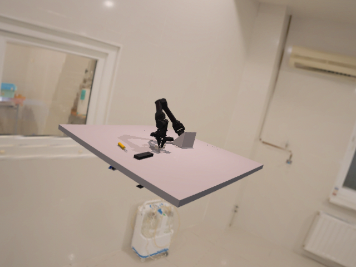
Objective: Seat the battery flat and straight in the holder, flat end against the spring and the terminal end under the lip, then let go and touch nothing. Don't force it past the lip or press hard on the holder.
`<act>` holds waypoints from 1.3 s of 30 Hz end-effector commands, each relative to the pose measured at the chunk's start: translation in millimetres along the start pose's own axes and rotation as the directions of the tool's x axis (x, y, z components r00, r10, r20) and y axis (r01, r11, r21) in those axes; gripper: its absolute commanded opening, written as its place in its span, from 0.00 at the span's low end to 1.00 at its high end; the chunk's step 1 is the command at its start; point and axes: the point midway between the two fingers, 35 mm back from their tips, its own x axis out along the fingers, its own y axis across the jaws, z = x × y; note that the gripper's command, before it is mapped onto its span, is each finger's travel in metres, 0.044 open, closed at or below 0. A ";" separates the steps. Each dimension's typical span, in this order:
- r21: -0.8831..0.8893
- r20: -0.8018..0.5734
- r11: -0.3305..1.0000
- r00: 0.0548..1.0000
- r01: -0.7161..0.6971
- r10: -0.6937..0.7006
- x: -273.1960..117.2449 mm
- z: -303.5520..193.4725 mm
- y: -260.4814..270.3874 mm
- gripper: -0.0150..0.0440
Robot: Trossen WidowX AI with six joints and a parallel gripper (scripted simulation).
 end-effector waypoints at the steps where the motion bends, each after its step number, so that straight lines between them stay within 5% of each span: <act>1: 0.002 0.006 1.000 1.000 0.003 -0.003 -0.1 -2.8 -1.9 0.37; 36: 0.000 0.020 1.000 1.000 0.000 0.000 0.0 -13.7 -2.2 0.37; 39: 0.000 0.020 1.000 1.000 0.000 0.000 0.0 -13.7 -2.2 0.50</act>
